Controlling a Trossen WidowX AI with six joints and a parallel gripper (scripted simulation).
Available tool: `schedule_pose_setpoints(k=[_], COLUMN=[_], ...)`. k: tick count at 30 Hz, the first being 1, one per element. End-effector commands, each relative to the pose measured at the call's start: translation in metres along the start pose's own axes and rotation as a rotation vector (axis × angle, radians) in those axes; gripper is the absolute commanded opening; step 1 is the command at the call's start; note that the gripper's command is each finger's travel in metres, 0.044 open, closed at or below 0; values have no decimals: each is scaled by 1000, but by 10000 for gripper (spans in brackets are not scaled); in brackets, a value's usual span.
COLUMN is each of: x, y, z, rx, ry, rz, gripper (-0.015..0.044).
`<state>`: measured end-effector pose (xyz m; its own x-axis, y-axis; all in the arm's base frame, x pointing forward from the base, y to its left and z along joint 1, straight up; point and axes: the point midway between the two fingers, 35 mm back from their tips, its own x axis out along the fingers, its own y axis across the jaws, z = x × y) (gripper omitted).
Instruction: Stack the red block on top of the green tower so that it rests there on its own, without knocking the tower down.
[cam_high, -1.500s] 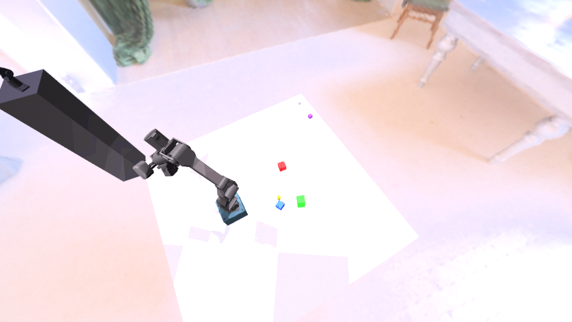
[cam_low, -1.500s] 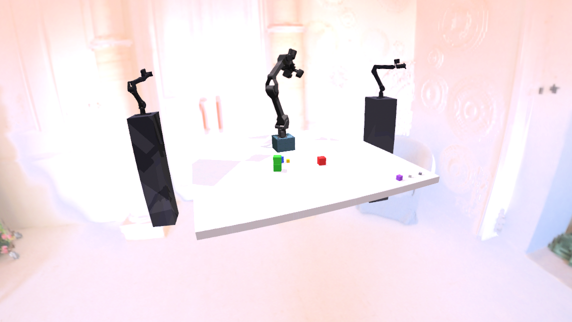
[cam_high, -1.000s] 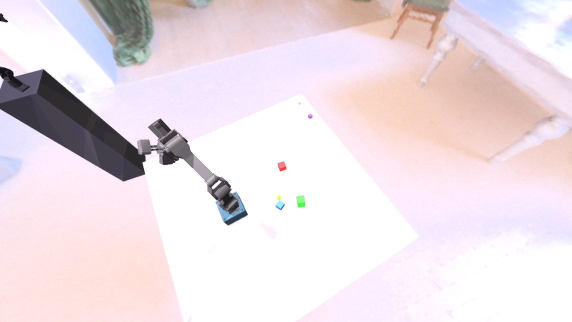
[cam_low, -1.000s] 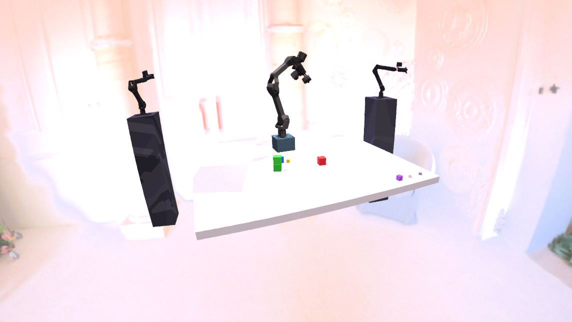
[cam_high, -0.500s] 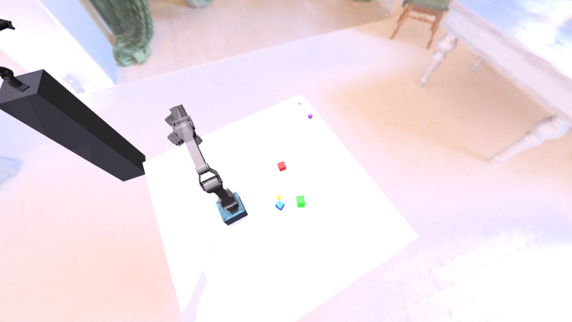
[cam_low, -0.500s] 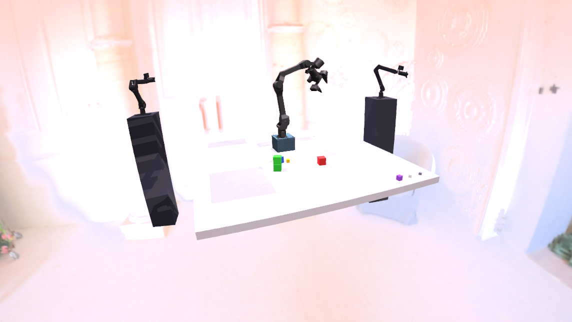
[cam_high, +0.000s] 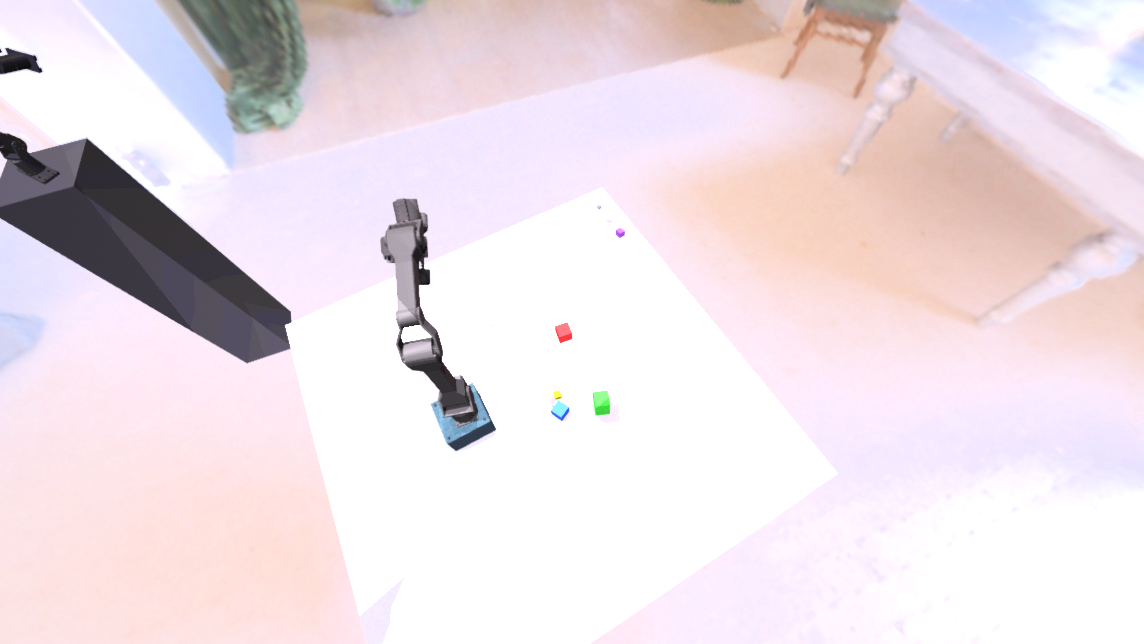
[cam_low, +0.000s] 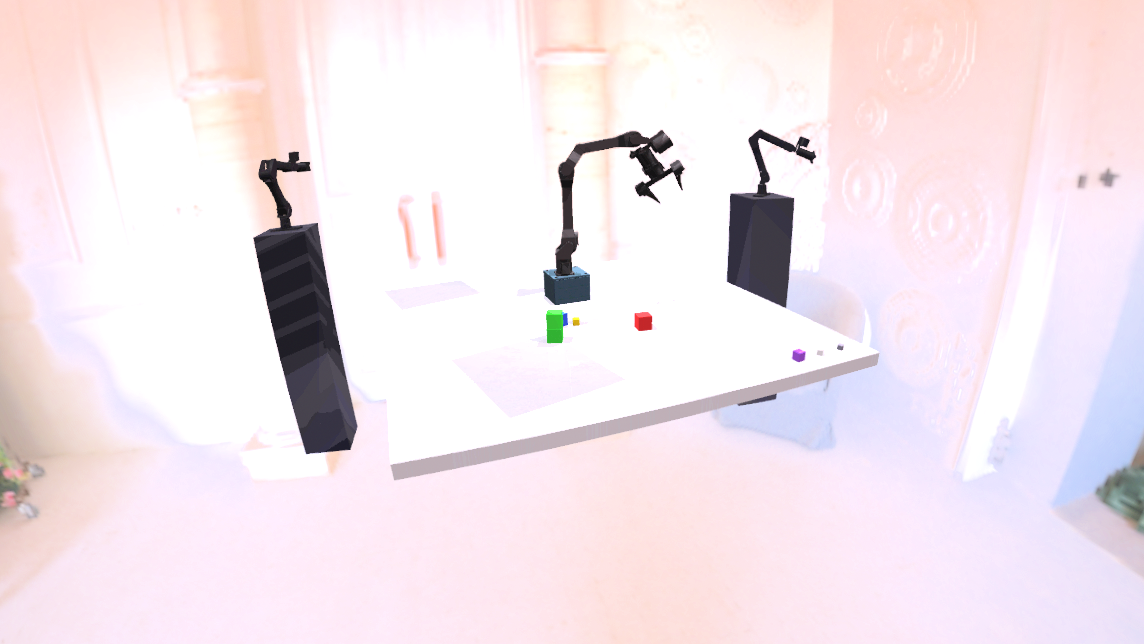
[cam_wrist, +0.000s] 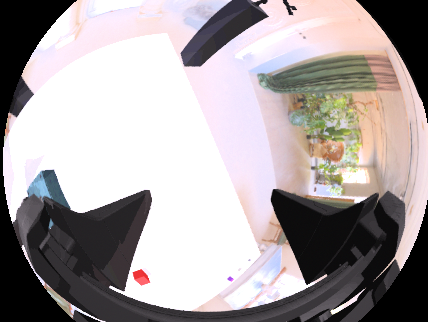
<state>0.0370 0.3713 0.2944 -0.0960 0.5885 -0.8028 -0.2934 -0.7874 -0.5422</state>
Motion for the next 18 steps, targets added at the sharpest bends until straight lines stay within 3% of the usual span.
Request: schedule_pose_setpoints(k=[1,18], x=[18,47], y=[-2,36], z=[-44,-216], rx=[247,1317], ry=[83,375], rz=[29,19], gripper=[440,440])
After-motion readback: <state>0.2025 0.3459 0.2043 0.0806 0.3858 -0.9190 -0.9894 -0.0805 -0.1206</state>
